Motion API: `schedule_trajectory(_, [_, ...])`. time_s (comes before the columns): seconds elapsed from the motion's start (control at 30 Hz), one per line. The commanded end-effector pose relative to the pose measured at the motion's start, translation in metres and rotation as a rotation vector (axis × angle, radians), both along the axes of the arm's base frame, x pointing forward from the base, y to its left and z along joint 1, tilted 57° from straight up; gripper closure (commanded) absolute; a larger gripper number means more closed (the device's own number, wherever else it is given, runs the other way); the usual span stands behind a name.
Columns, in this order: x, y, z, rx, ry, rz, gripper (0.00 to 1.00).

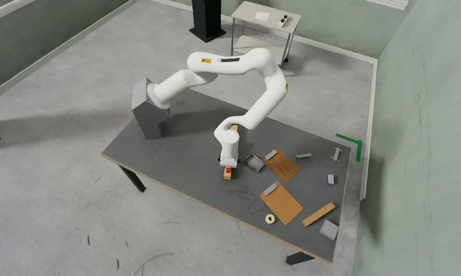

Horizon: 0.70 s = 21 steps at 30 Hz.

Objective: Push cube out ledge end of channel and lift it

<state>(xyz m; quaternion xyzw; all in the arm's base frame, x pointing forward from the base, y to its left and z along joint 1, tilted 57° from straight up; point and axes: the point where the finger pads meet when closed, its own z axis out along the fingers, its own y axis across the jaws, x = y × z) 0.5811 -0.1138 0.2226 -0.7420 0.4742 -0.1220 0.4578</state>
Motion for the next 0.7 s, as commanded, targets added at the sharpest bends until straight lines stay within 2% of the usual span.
schedule_trajectory(0.0, [0.000, -0.001, 0.000, 0.000, -0.001, -0.001, 0.56])
schedule_trajectory(0.47, [0.001, 0.000, -0.001, 0.000, 0.000, -0.001, 0.56])
schedule_trajectory(0.67, [0.022, 0.019, -0.019, 0.000, 0.000, -0.001, 0.56])
